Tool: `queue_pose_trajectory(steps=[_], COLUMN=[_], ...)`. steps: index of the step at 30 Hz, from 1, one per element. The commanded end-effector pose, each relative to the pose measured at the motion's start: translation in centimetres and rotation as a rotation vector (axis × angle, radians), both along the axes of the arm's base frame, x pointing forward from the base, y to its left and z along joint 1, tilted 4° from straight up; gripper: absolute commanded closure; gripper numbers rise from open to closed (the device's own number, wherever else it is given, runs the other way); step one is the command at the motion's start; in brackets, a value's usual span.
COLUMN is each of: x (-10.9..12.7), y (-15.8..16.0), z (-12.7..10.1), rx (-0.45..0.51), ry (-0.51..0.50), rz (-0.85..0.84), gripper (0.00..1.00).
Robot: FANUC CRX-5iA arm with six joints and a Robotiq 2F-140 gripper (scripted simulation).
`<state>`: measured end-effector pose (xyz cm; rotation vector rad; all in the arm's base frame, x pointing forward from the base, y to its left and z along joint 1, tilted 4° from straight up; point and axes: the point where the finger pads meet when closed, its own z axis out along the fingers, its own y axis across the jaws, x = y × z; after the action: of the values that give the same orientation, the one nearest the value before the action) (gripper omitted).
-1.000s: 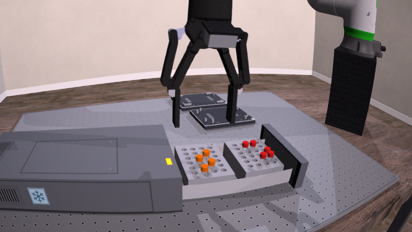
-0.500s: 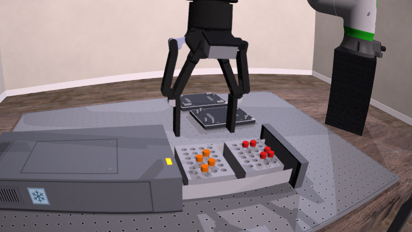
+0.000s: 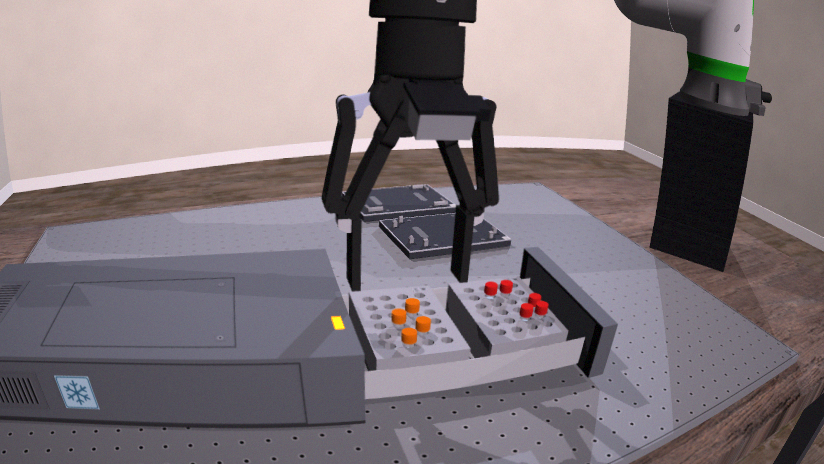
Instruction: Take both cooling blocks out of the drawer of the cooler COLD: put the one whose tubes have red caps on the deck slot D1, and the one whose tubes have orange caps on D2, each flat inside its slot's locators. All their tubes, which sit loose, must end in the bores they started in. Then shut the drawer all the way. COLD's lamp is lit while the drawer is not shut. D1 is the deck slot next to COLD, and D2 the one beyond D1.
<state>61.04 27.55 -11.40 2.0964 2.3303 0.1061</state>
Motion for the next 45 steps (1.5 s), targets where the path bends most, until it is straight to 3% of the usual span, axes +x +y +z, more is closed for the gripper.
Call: queue_pose_trajectory(steps=[1, 45], x=[0.1, 0.3], y=[0.0, 0.2], z=[-0.2, -4.4], rx=[0.001, 0.001], ry=[-0.002, -0.002], rz=[0.000, 0.000], gripper=[0.34, 0.34])
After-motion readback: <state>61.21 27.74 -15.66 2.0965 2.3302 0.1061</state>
